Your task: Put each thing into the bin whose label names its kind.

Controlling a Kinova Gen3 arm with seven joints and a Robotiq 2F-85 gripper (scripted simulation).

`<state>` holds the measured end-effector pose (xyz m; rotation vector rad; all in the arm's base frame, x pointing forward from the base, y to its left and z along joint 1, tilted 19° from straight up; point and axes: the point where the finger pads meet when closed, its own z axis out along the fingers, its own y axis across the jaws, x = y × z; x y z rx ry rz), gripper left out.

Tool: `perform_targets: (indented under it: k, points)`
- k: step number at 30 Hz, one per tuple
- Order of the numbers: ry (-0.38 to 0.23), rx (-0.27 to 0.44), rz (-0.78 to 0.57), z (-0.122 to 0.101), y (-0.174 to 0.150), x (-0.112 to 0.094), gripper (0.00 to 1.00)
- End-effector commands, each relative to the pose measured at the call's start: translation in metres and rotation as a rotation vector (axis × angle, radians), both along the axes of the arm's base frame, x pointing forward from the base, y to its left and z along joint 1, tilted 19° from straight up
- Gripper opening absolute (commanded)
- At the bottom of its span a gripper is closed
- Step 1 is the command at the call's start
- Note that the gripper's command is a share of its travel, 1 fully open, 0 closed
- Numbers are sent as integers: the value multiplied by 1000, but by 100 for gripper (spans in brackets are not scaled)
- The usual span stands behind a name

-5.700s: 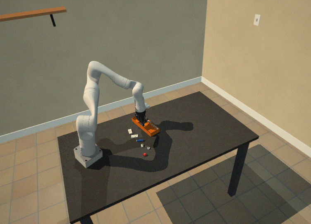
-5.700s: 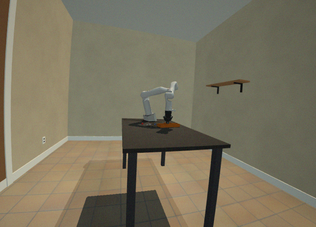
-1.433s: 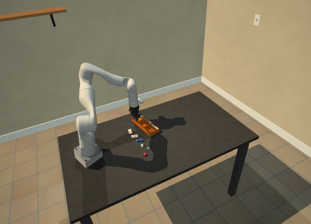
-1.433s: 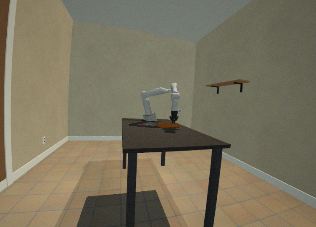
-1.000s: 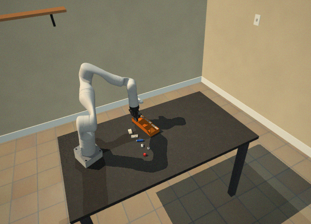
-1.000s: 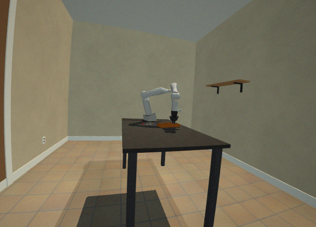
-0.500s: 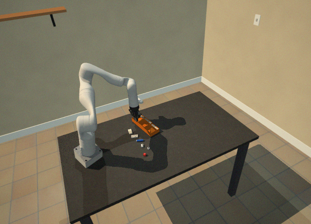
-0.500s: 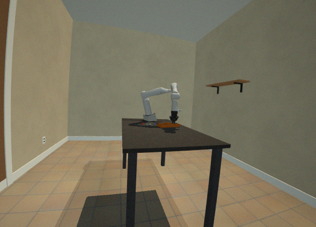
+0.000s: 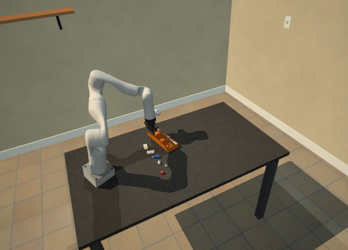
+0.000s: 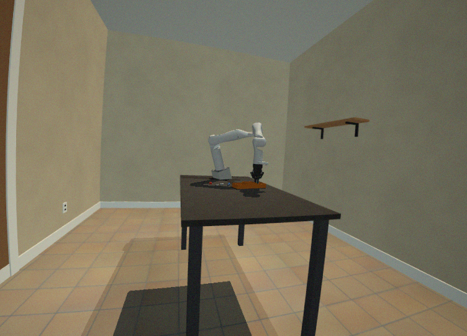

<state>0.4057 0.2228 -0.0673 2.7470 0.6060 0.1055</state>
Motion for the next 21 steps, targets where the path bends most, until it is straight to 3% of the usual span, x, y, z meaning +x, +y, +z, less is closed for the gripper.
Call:
perform_targets:
  k: [1, 21]
  points:
    - [1, 1, -6, 7, 2, -2, 9]
    - [1, 1, -5, 27, 8, -5, 9]
